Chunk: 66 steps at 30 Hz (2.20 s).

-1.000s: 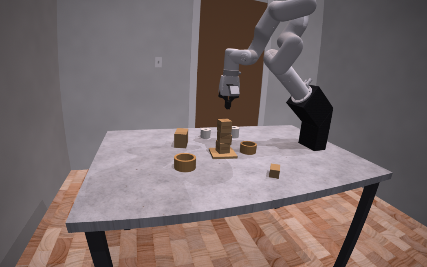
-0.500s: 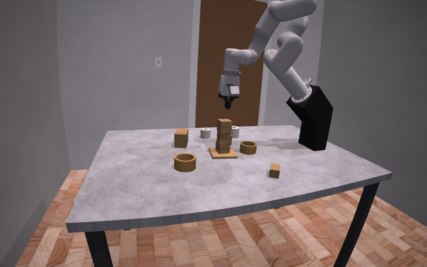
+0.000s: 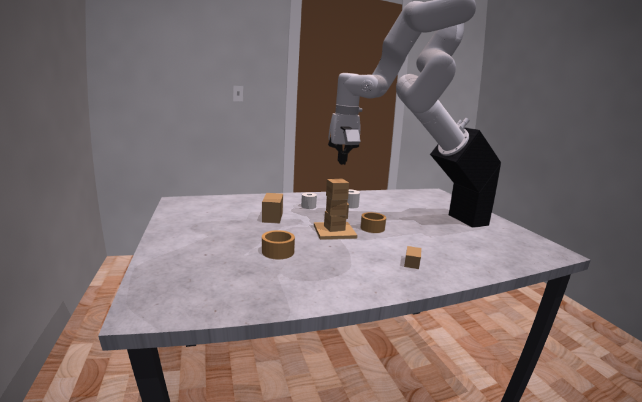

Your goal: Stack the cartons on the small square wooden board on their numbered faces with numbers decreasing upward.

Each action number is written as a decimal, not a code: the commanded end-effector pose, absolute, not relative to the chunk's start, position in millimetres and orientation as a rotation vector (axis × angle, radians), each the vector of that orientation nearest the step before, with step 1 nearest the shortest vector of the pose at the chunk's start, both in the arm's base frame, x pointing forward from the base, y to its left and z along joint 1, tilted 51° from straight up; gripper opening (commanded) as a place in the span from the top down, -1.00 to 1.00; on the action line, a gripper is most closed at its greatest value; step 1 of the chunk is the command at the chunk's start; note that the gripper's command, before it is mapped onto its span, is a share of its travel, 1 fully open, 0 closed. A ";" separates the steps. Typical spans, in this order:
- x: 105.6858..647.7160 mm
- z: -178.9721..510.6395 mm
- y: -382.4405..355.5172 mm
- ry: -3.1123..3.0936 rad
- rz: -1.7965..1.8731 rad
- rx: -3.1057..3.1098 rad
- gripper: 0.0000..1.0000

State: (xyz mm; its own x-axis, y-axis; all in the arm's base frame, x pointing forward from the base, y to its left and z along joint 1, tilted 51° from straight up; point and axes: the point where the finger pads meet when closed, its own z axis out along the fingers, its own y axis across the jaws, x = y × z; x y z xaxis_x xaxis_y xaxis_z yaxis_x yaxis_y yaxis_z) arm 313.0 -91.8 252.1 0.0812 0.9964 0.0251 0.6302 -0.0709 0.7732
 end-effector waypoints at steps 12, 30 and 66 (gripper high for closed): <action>328.9 213.6 -134.6 1.556 0.948 1.882 1.00; 293.1 242.0 -135.8 1.556 0.944 1.885 1.00; 301.7 321.8 0.7 1.564 0.934 1.890 1.00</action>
